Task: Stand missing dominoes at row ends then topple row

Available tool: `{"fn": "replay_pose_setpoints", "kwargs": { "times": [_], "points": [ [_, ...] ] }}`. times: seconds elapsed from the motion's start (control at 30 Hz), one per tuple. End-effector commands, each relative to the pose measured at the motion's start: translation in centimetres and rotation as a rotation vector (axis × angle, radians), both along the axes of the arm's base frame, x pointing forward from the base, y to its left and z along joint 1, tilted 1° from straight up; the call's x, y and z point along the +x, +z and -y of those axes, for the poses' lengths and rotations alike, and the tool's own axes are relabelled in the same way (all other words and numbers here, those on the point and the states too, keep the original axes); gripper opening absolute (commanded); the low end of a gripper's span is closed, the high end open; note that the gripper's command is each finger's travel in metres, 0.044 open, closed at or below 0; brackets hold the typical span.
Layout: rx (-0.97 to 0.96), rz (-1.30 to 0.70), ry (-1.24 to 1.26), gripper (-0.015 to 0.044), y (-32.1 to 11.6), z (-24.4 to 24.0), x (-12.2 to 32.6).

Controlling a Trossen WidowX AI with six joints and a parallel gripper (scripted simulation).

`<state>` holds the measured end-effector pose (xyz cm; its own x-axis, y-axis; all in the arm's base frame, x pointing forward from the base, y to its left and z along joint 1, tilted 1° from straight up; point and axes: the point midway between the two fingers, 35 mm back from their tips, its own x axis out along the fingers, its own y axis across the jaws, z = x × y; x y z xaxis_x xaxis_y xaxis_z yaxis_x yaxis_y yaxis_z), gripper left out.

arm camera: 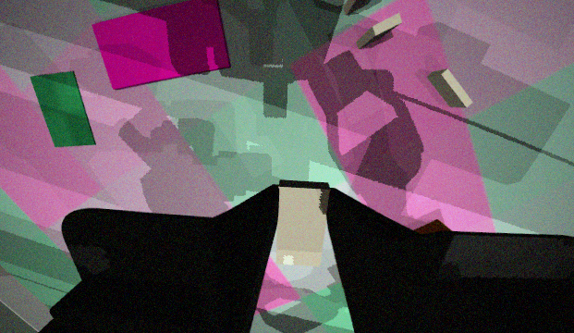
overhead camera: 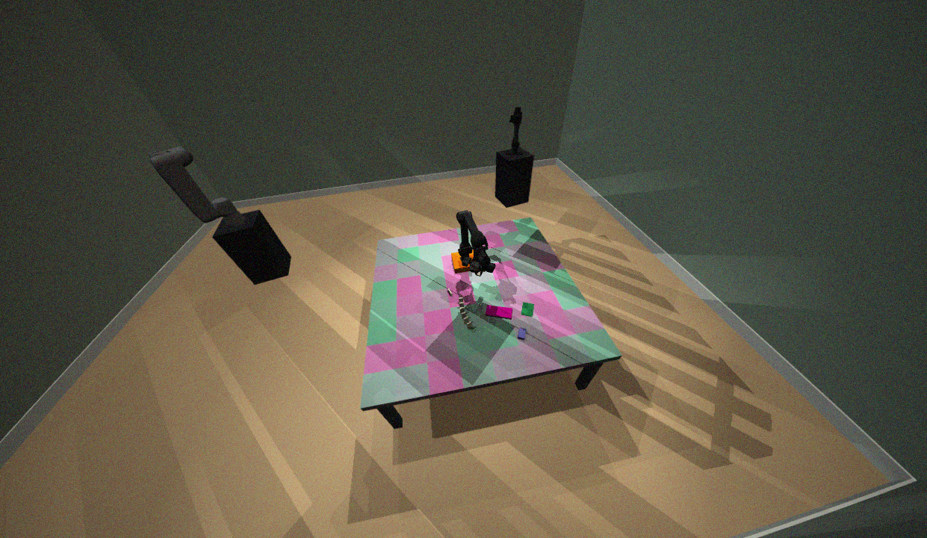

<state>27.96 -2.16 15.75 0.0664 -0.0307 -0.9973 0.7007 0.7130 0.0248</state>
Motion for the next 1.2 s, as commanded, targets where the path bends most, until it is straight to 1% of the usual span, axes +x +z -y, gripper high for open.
{"fn": "replay_pose_setpoints", "kwargs": {
  "times": [0.0, 0.63, 1.17],
  "points": [
    [-0.062, 0.038, 0.028, 0.0107, -0.8, -0.2, 0.5],
    [-0.417, 0.302, 0.159, 0.0107, -3.9, -0.8, 3.9],
    [-0.669, 0.547, 0.179, 0.0107, -4.5, -2.1, 4.5]
  ]
}}
